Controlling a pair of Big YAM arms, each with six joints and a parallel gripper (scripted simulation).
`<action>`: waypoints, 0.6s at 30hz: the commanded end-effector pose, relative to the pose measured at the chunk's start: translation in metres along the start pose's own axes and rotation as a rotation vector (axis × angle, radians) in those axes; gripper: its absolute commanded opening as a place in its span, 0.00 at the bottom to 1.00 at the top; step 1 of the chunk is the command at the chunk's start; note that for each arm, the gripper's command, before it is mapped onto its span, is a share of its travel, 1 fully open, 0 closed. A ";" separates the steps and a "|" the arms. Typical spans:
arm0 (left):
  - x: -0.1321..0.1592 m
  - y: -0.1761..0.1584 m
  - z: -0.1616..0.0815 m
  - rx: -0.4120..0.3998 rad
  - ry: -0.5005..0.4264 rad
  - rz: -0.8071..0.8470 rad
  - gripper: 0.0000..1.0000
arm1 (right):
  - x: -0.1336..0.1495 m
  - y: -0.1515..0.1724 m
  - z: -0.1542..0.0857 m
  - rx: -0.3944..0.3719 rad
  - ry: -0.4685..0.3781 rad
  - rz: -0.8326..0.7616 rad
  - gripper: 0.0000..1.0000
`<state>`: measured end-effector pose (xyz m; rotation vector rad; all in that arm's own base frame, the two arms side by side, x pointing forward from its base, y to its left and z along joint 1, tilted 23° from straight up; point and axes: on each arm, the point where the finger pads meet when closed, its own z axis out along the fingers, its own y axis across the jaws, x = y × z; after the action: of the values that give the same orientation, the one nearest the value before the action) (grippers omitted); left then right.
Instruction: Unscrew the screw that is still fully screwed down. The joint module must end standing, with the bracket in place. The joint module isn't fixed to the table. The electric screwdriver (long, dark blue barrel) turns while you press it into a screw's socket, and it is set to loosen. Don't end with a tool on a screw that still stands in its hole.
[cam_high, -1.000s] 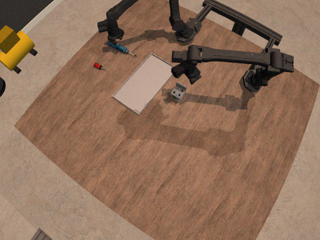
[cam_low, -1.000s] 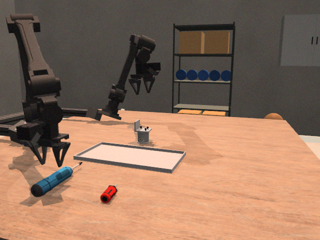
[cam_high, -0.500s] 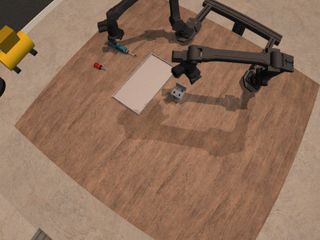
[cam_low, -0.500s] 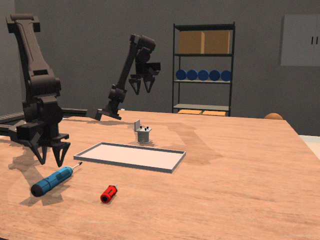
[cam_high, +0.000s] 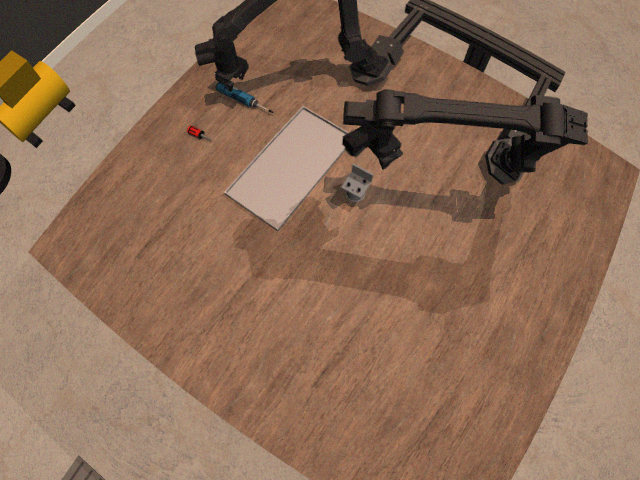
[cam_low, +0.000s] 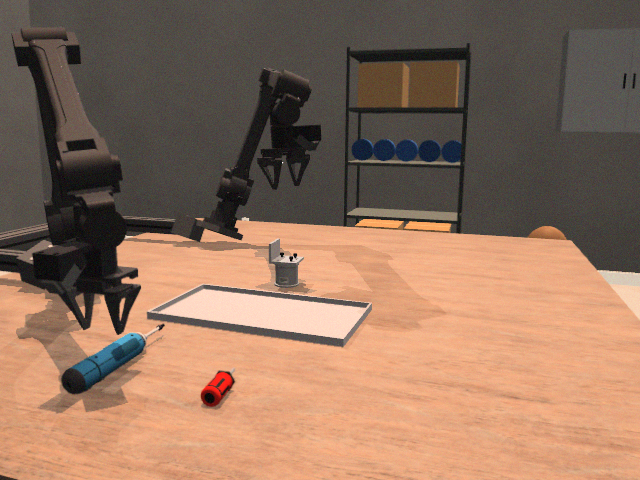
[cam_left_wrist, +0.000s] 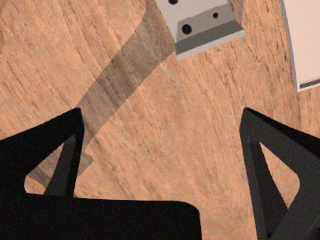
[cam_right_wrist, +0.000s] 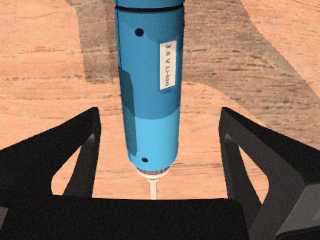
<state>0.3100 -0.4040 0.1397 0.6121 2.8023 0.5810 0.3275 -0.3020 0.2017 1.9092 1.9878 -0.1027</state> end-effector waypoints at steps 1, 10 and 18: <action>-0.009 -0.001 -0.012 0.017 -0.024 -0.020 0.86 | -0.019 0.023 -0.032 -0.058 -0.055 0.006 0.65; -0.009 -0.001 -0.012 0.017 -0.024 -0.020 0.86 | -0.030 0.135 -0.025 -0.210 -0.173 -0.222 0.65; -0.009 -0.001 -0.012 0.017 -0.024 -0.020 0.86 | -0.045 0.162 -0.026 -0.254 -0.221 -0.269 0.65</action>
<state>0.3100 -0.4040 0.1397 0.6120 2.8023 0.5810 0.4698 -0.3047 0.2478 1.4464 2.0269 -0.1071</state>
